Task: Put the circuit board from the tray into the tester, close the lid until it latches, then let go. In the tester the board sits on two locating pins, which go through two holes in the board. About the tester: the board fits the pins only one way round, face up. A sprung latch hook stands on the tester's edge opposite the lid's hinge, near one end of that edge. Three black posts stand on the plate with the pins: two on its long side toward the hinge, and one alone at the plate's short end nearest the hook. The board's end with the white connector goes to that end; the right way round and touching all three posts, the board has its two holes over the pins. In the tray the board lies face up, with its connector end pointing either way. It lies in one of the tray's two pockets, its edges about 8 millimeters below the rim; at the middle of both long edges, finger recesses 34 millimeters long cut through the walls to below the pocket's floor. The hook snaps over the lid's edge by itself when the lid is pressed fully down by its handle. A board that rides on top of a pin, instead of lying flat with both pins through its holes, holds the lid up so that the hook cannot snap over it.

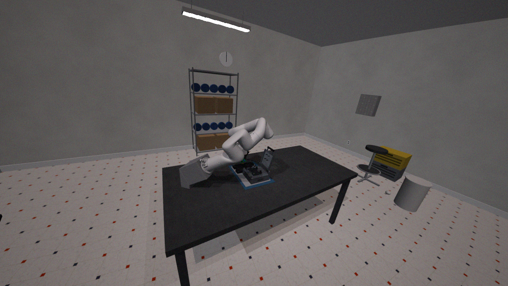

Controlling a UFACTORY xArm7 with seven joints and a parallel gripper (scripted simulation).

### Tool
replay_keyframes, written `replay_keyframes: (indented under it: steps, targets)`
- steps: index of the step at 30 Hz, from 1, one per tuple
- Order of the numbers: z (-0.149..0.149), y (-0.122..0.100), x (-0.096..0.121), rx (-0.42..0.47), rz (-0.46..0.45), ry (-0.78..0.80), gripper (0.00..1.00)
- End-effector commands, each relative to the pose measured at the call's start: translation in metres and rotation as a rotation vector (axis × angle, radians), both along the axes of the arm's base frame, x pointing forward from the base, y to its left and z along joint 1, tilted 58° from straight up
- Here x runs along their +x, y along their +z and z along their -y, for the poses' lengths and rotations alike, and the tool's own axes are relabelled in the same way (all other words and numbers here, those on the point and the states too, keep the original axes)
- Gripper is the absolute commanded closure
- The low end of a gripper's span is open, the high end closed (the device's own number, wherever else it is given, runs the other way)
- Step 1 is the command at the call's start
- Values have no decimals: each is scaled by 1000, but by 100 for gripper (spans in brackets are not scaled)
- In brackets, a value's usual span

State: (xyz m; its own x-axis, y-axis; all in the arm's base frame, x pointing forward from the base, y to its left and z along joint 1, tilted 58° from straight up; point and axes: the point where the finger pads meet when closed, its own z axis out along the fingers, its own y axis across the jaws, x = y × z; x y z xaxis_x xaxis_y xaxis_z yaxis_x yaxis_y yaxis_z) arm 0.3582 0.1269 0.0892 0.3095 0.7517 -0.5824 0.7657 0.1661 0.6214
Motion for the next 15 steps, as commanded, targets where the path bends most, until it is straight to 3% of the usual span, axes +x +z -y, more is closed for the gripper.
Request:
replay_keyframes:
  steps: [1,15]
  targets:
    - [-4,2,-2,3,0,4,21]
    - [-6,3,-4,3,0,4,21]
